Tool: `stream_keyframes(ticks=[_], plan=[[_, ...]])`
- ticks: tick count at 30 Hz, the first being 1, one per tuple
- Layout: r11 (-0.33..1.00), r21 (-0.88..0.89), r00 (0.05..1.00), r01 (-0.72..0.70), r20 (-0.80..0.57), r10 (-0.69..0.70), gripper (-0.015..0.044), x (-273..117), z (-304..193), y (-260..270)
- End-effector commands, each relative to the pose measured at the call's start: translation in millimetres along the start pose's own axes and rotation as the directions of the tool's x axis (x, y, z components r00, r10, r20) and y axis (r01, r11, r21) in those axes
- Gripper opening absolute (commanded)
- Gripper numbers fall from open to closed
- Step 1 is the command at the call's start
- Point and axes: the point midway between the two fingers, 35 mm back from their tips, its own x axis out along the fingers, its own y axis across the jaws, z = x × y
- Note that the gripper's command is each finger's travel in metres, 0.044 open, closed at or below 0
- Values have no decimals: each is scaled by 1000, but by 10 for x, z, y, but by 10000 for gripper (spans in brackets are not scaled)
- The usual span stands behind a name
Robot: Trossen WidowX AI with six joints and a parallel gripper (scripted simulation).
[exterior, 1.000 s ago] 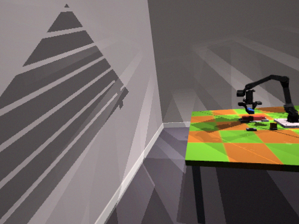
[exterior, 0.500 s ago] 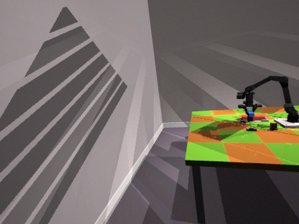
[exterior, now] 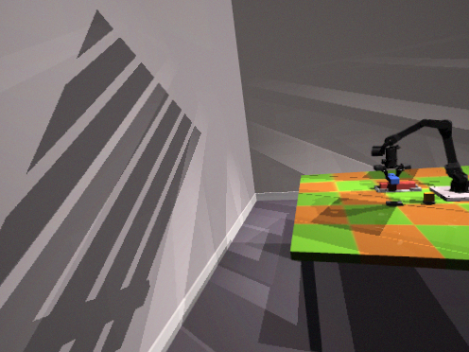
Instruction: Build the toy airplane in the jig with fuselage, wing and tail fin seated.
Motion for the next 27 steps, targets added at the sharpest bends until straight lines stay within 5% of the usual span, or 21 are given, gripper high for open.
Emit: stream_keyframes(ticks=[1, 15, 21, 27], plan=[[1000, 0, 1000, 0, 0, 0, 76, -3, 1, 2], [1000, 0, 1000, 0, 0, 0, 440, -3, 1, 2], [1000, 0, 1000, -1, 0, 1, 440, -26, 2, 5], [1000, 5, 1000, -3, -2, 3, 440, -765, 9, 11]])
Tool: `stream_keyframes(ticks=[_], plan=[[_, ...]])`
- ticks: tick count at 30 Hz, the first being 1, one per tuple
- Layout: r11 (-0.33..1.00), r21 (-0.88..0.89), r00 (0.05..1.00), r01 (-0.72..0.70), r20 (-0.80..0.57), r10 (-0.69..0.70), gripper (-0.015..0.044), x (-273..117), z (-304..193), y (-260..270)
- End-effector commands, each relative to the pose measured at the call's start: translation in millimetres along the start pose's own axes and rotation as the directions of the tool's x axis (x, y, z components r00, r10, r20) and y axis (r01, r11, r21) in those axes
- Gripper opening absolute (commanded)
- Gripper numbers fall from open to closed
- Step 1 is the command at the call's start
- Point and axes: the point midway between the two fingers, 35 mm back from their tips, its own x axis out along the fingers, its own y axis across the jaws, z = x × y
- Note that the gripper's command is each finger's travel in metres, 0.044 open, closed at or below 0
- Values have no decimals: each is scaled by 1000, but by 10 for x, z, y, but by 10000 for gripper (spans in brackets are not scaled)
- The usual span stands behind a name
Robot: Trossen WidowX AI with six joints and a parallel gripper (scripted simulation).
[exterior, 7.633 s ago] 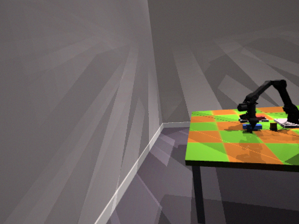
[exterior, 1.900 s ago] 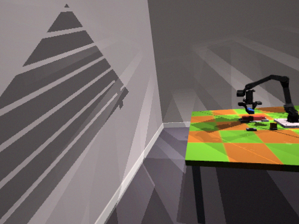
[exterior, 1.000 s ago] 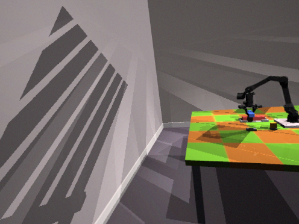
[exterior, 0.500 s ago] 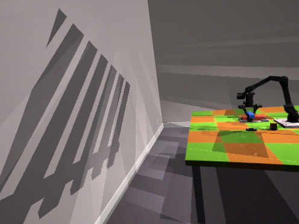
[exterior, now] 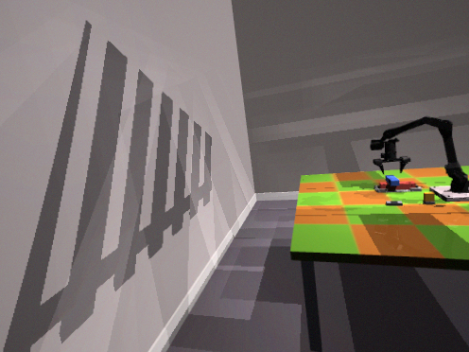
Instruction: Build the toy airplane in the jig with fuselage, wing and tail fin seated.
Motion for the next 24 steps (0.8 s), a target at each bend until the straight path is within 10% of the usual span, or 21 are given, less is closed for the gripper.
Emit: stream_keyframes(ticks=[1, 7, 12, 24], plan=[[1000, 4, 1000, -25, 6, 25, 440, -404, -7, -12], [1000, -12, 1000, -25, 6, 25, 440, -430, 13, 17], [906, -422, 1000, -20, 7, 25, 440, -434, 15, 19], [-28, -1000, 1000, 7, 7, 25, 440, -444, 21, 25]])
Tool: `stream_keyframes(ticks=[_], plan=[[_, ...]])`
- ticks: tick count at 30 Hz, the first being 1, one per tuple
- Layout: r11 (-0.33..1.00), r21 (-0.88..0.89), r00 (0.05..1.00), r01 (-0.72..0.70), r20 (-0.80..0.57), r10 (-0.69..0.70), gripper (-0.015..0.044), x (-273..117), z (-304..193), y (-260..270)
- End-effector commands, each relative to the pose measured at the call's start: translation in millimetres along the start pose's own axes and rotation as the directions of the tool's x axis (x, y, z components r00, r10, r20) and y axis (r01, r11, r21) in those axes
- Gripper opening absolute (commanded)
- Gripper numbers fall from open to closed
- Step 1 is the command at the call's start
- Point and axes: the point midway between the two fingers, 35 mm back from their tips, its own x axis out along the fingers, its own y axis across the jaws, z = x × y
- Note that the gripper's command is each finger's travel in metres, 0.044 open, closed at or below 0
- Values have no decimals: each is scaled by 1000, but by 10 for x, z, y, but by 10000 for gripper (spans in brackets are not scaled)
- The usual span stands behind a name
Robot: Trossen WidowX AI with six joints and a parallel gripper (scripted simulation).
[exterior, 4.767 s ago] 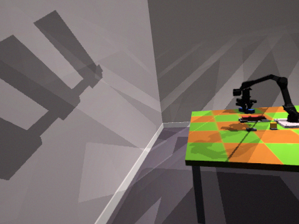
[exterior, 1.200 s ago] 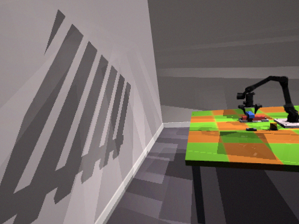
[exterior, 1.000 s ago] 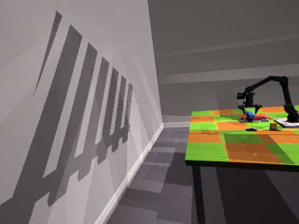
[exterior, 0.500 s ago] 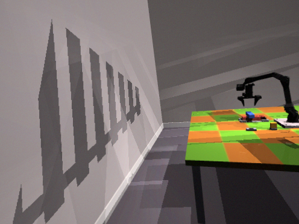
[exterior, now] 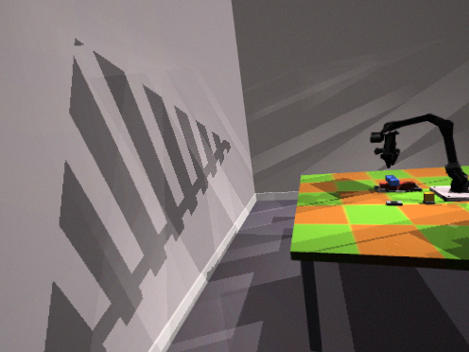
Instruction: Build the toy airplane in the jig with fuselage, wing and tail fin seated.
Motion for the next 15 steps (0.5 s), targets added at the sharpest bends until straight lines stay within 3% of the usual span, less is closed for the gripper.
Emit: stream_keyframes(ticks=[1, 15], plan=[[851, -525, 1000, -4, -3, 4, 440, -9, 0, 3], [844, -536, 1000, -3, 1, 4, 440, -21, -76, 197]])
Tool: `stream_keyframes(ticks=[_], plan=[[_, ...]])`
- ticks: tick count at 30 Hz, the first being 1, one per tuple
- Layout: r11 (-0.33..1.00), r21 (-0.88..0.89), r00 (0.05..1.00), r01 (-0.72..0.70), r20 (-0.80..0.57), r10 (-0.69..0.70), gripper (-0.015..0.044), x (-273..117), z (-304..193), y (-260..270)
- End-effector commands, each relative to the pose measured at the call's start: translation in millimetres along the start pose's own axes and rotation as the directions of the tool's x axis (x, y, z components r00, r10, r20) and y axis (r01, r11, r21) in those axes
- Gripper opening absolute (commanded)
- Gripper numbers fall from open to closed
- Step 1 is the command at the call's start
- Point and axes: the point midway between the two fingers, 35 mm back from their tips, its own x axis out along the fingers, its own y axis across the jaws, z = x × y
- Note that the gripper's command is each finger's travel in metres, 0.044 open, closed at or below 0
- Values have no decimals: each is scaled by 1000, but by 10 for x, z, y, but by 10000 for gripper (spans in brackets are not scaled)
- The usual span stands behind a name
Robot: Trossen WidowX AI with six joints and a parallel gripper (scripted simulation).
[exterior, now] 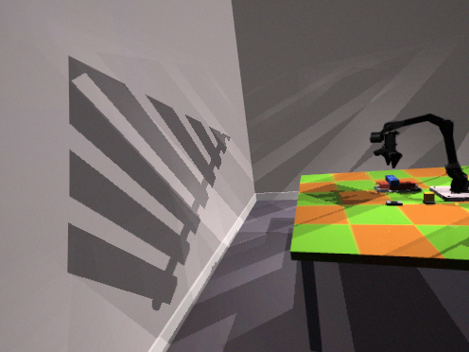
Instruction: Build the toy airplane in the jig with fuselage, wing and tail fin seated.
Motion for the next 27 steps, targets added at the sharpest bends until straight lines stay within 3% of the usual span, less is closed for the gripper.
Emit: stream_keyframes(ticks=[1, 9, 17, 21, 27], plan=[[1000, -9, 1000, -1, 4, 1, 440, -17, 44, 300], [1000, -5, 1000, -12, 9, 12, 440, -35, -62, 1405], [1000, -12, 1000, -26, -2, 26, 440, -9, -553, 2297], [999, -14, 1000, -29, -8, 29, 440, 12, -831, 2564], [999, -15, 1000, -29, -8, 29, 440, 178, -835, 2587]])
